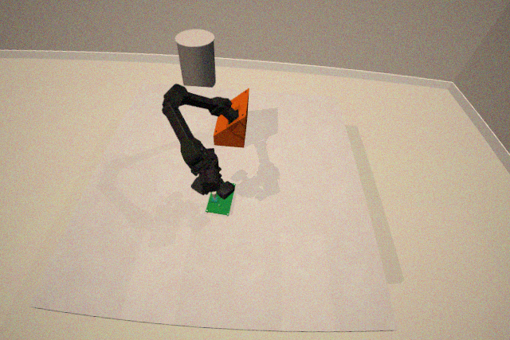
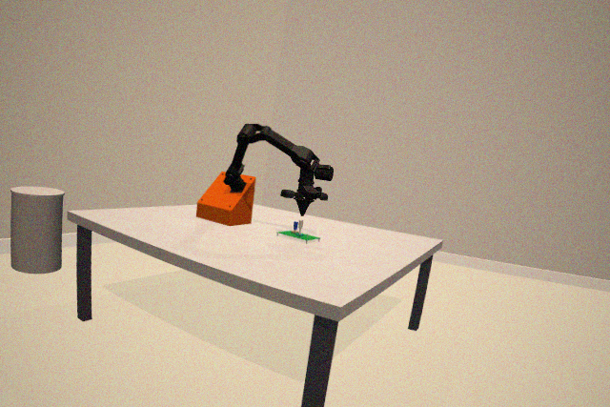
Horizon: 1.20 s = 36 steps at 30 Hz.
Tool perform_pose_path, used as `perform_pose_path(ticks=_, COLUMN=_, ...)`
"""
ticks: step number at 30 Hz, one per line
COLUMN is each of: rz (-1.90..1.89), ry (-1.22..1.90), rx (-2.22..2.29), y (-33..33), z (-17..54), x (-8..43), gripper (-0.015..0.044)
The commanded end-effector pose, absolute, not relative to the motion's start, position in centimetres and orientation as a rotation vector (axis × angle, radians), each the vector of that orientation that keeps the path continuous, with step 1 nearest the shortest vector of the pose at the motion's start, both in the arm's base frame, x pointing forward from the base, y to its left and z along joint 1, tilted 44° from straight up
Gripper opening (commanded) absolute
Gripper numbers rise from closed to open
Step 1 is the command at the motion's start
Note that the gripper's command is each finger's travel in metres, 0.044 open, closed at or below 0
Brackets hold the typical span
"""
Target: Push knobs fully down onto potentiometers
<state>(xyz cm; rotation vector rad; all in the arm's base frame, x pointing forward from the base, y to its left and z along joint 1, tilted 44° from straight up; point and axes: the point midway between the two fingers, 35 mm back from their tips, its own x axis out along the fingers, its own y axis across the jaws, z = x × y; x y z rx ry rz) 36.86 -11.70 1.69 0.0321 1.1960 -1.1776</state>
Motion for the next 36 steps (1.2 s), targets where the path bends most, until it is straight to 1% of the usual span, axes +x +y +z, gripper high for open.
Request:
perform_pose_path(ticks=1, rz=-1.178, ry=1.200, rx=0.023, y=-12.11, z=1.23, x=36.71, gripper=0.0000)
perform_pose_path(ticks=36, rz=-1.178, ry=1.200, rx=0.022, y=-12.93, z=0.39, x=36.56, gripper=0.0000)
